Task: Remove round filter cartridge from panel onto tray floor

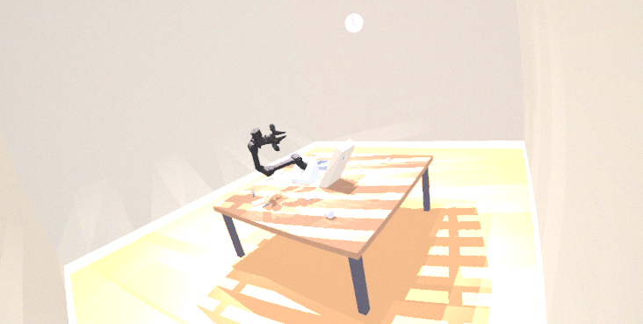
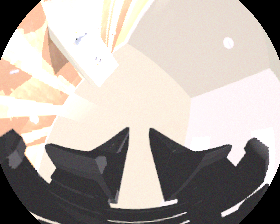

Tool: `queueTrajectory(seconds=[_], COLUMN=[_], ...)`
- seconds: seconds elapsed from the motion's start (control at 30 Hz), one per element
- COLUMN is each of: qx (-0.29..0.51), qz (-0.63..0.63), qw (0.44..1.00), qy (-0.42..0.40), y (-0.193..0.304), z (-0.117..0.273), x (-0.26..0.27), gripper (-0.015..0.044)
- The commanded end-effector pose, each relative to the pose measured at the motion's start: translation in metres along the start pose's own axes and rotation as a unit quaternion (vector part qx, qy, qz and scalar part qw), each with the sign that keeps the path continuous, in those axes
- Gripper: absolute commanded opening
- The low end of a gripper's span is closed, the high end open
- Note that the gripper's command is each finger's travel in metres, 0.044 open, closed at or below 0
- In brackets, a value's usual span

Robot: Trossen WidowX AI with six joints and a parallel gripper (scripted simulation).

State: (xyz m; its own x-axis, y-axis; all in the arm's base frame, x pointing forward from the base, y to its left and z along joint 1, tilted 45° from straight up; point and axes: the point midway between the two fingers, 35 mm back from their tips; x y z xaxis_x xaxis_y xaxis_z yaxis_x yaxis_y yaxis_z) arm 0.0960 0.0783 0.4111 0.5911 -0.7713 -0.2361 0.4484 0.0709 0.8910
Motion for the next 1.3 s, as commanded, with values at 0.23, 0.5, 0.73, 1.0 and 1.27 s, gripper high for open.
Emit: queueTrajectory(seconds=[0.23, 0.5, 0.73, 1.0, 1.27], qx=[0.054, 0.125, 0.203, 0.295, 0.377], qz=[-0.461, -0.646, -0.776, -0.872, -0.911], qw=[0.876, 0.735, 0.574, 0.367, 0.152], qy=[-0.130, -0.165, -0.167, -0.135, -0.065], y=[-0.014, -0.035, -0.061, -0.095, -0.133], z=[-0.115, -0.166, -0.206, -0.241, -0.265], x=[-0.016, -0.009, 0.004, 0.025, 0.052], gripper=[0.0088, 0.0088, 0.0088, 0.0088, 0.0088])
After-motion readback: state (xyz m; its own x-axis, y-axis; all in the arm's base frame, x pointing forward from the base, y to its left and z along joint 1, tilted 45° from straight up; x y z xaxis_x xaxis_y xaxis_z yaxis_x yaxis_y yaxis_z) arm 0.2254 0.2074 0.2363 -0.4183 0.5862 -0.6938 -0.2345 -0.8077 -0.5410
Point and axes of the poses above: the point midway between the two fingers, 35 mm back from their tips, its own z axis back along the fingers, its own x axis across the jaws, y = z × x, and after that the axes turned 6 degrees about z, right-handed
